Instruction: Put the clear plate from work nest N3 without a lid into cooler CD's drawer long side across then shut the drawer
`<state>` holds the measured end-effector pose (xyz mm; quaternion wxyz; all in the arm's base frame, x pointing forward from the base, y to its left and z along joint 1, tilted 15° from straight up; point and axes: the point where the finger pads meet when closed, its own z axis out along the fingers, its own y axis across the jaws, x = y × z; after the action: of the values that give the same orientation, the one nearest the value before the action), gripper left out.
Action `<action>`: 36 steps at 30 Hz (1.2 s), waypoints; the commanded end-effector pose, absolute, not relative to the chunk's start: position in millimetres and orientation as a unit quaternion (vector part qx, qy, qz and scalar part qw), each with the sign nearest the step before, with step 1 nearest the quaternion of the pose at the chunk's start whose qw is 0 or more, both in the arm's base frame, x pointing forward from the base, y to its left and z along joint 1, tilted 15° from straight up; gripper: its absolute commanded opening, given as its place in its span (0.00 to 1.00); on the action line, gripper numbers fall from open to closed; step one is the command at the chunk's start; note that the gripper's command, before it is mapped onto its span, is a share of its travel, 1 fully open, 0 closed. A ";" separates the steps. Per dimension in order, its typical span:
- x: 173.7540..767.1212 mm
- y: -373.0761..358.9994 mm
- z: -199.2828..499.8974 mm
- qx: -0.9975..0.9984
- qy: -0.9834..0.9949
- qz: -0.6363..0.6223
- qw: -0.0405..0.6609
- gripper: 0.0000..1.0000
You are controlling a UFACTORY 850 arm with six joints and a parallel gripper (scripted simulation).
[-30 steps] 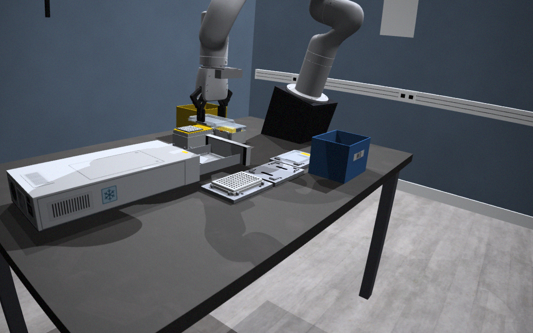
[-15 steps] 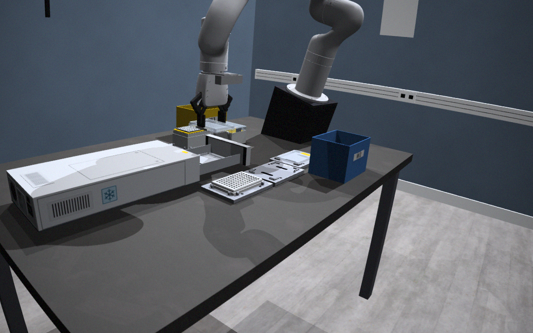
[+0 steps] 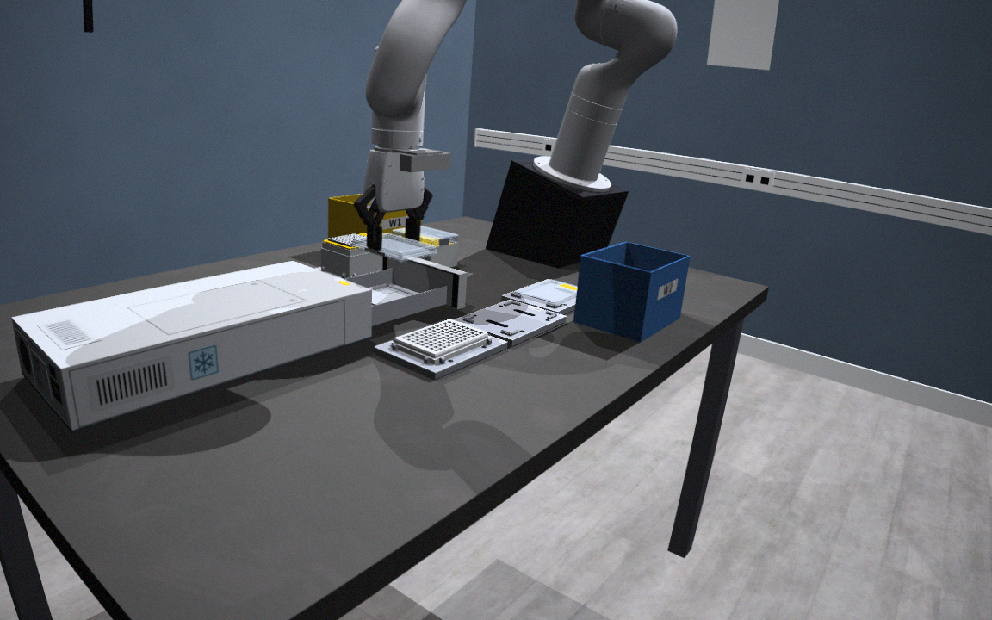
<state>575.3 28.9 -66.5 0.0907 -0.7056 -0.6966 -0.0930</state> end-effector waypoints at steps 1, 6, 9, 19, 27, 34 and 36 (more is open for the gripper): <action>576.5 30.4 -71.9 -0.706 -0.697 -0.094 0.090 0.00; 576.5 31.8 -76.8 -0.706 -0.697 -0.094 0.090 0.00; 576.6 33.1 -81.6 -0.706 -0.697 -0.094 0.090 0.00; 576.6 37.5 -97.7 -0.706 -0.697 -0.094 0.090 0.00; 576.7 40.1 -107.3 -0.706 -0.697 -0.094 0.090 0.00; 576.7 43.2 -118.6 -0.706 -0.697 -0.094 0.090 0.00; 576.7 44.0 -121.8 -0.706 -0.697 -0.094 0.090 0.00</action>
<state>575.4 43.0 -117.9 0.0907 -0.7056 -0.6966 -0.0930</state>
